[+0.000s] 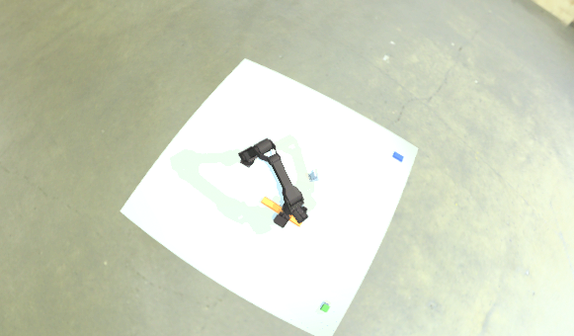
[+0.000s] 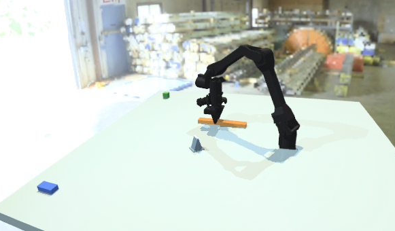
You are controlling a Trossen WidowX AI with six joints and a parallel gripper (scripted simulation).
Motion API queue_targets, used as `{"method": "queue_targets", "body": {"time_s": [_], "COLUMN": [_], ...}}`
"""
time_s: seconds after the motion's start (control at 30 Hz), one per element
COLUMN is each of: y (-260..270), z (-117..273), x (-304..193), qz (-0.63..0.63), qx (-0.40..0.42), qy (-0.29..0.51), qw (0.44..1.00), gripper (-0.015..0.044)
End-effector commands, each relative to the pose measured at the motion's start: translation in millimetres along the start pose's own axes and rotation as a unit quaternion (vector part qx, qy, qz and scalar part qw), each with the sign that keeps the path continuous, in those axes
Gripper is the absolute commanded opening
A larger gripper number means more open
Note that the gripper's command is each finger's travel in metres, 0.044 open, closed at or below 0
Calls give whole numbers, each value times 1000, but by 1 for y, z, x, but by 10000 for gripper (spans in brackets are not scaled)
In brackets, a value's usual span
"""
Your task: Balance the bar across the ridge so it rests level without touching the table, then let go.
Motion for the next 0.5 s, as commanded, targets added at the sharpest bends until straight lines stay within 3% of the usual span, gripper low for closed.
{"method": "queue_targets", "body": {"time_s": [0.0,0.47], "y": [-1,-2], "z": [8,44], "x": [1,4], "qz": [0,-1], "qx": [-1,-2], "qy": [-1,-1], "qw": [1000,1000], "gripper": [0,0]}}
Point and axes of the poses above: the point midway between the two fingers, 35 mm back from their tips, its own z axis back along the fingers, its own y axis across the jaws, x = y × z, the point moved 5 cm from there along z, back along the fingers, and after that the axes turned 6 degrees about z, right-handed, at the moved point
